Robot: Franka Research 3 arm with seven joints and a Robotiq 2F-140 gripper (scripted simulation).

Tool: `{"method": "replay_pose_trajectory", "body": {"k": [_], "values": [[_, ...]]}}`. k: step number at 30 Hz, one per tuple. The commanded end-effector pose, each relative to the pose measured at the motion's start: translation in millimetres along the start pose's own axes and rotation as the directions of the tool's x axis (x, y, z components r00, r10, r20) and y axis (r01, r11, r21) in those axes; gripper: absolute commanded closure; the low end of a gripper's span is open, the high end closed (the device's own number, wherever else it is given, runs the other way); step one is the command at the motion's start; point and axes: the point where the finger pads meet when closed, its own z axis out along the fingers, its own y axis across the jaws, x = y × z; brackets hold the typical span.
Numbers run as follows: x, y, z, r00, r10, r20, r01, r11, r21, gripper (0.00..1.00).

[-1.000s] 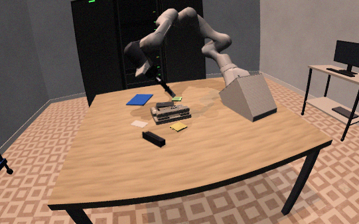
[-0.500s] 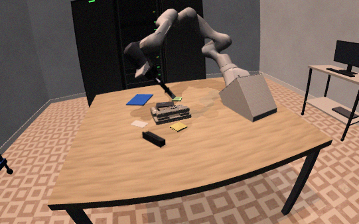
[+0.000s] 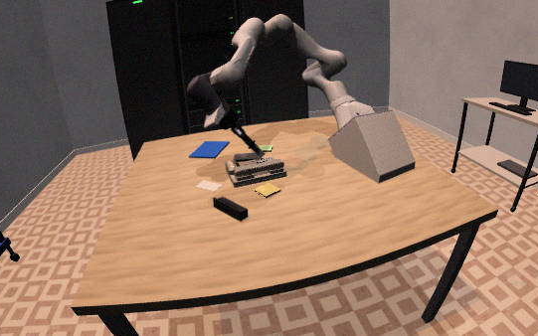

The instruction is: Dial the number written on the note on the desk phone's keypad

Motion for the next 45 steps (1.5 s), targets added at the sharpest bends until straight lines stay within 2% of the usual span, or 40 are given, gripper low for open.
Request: {"method": "replay_pose_trajectory", "body": {"k": [1, 11, 45], "values": [[11, -2, 8.0, 1.000, -0.007, -0.013, 0.007, 1.000, 0.007, 1.00], [17, -2, 17.1, 1.000, -0.007, -0.013, 0.007, 1.000, 0.007, 1.00], [22, -2, 23.4, 1.000, -0.007, -0.013, 0.007, 1.000, 0.007, 1.00]]}}
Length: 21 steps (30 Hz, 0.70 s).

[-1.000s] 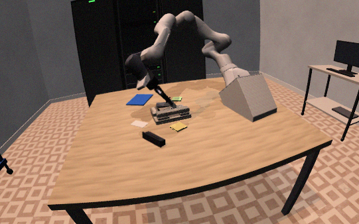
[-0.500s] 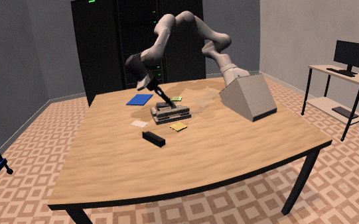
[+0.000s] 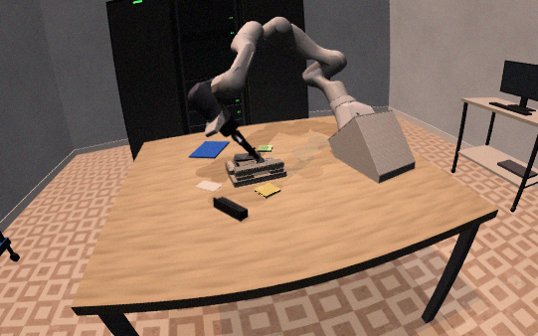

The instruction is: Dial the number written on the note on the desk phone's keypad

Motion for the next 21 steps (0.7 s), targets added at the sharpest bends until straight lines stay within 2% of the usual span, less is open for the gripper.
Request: {"method": "replay_pose_trajectory", "body": {"k": [1, 21], "values": [[1.8, -0.5, 0.2, 1.000, -0.009, -0.004, 0.009, 1.000, 0.000, 1.00], [3.1, -0.5, 2.1, 1.000, -0.009, -0.004, 0.009, 1.000, 0.000, 1.00]]}}
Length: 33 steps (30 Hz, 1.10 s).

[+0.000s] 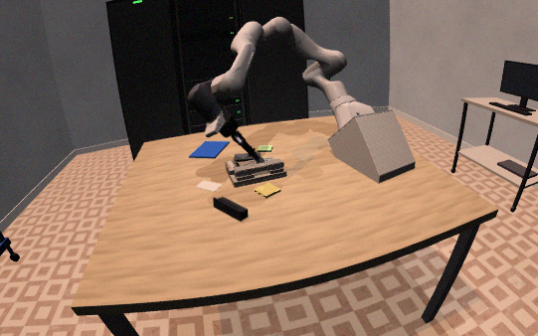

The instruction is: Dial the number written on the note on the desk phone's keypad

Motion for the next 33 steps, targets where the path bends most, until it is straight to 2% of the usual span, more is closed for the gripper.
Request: {"method": "replay_pose_trajectory", "body": {"k": [1, 27, 33], "values": [[2.0, -0.4, 0.5, 1.000, -0.009, -0.004, 0.009, 1.000, 0.000, 1.00], [3.4, -0.4, 2.5, 1.000, -0.009, -0.004, 0.009, 1.000, 0.000, 1.00], [-1.3, -0.4, -4.1, 1.000, -0.009, -0.004, 0.009, 1.000, 0.000, 1.00]]}}
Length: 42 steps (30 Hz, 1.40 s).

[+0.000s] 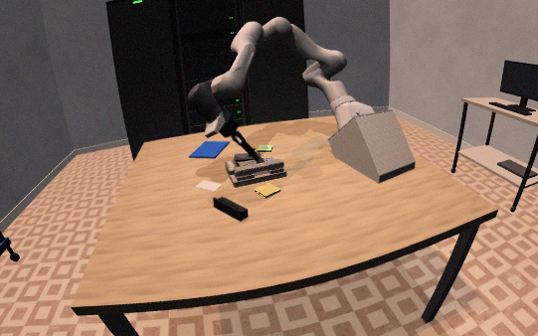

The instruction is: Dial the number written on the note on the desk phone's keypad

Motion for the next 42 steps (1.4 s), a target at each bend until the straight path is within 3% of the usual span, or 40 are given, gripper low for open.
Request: {"method": "replay_pose_trajectory", "body": {"k": [1, 12, 29, 42], "values": [[-3, 0, -5.6, 1.000, -0.008, -0.003, 0.008, 1.000, -0.001, 1.00], [-6, 0, -6.7, 1.000, -0.008, -0.003, 0.008, 1.000, -0.001, 1.00], [-27, 0, 8.3, 1.000, -0.008, -0.003, 0.008, 1.000, -0.001, 1.00], [-26, 0, 12.5, 1.000, -0.008, -0.003, 0.008, 1.000, -0.001, 1.00]]}}
